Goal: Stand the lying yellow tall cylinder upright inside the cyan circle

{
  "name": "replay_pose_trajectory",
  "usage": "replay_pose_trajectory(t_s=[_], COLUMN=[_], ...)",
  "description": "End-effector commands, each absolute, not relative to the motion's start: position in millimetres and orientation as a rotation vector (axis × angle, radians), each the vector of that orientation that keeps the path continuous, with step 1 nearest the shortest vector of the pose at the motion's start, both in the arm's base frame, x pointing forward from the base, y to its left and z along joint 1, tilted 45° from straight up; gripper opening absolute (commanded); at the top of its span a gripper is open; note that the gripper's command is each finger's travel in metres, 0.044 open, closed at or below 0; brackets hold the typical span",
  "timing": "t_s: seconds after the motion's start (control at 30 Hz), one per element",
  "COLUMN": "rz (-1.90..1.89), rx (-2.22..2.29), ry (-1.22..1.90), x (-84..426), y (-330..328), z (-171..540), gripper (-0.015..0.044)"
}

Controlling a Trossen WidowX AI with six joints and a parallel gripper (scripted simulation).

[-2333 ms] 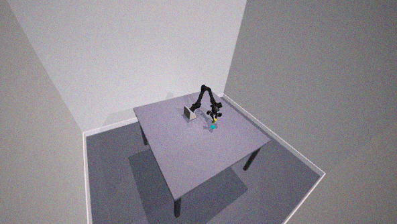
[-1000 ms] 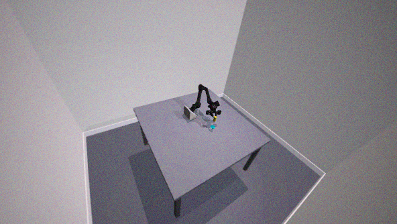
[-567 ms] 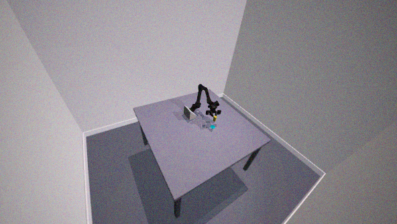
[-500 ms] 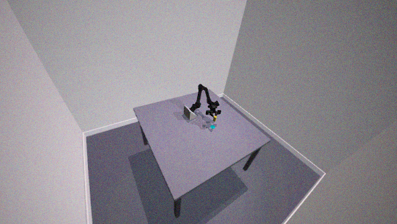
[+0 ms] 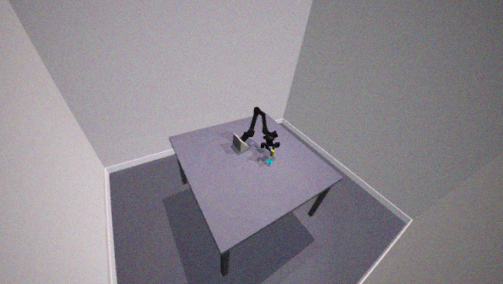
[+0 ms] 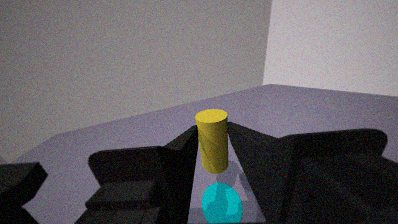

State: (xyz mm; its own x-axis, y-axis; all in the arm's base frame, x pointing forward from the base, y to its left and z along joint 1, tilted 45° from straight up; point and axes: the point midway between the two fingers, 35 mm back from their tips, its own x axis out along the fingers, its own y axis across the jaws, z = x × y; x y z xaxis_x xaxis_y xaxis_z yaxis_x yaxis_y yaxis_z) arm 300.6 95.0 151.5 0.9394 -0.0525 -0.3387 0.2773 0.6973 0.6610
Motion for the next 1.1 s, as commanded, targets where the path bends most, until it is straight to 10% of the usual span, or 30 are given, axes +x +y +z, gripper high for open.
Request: replay_pose_trajectory(t_s=[0.0, 1.07], rz=[-0.194, -0.185], rx=[0.783, 0.779], ry=[0.306, 0.31], x=[298.8, 283.5], y=[104.9, 148.3], z=[139.7, 96.1], gripper=[0.0105, 0.0131])
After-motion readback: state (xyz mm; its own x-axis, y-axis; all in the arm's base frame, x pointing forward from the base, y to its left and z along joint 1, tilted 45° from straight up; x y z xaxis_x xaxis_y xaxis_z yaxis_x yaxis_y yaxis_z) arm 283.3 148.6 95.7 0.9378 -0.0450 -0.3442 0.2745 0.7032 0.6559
